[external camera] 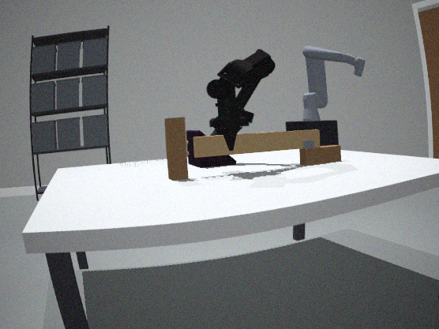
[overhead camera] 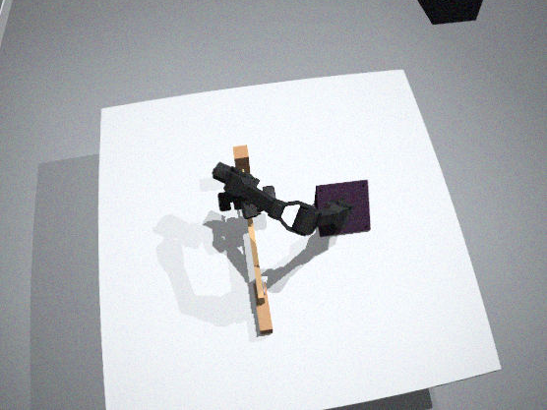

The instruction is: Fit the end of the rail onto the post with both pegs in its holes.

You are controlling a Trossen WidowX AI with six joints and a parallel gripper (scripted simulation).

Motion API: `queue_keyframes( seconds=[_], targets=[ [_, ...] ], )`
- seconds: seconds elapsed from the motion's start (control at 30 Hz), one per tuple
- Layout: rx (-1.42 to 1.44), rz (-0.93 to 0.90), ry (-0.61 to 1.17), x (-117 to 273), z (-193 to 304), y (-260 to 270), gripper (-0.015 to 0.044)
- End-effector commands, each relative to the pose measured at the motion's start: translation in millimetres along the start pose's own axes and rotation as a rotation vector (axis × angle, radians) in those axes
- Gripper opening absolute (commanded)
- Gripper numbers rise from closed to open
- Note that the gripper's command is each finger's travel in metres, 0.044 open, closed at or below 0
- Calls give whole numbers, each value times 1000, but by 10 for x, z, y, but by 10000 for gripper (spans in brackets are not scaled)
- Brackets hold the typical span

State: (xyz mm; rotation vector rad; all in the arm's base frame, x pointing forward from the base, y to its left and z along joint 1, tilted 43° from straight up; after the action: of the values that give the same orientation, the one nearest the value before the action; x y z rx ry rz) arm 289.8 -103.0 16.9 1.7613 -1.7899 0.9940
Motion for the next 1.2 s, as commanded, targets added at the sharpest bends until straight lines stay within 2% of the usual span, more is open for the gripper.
queue_keyframes(
  seconds=[0.0,1.17],
  targets=[
    [2,7,7,28,30,-5,0],
    [3,7,7,29,128,19,0]
  ],
)
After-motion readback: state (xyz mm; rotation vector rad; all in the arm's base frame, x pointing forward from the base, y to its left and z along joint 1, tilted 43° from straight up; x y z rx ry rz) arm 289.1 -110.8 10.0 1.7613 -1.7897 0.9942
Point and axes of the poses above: the point midway between the two fingers, 35 mm back from their tips, its own x axis back along the fingers, its own y axis across the jaws, z = x × y, the point moved 2 cm from there along x, back along the fingers, and after that the axes turned 14 degrees about x, right-handed, at the moved point
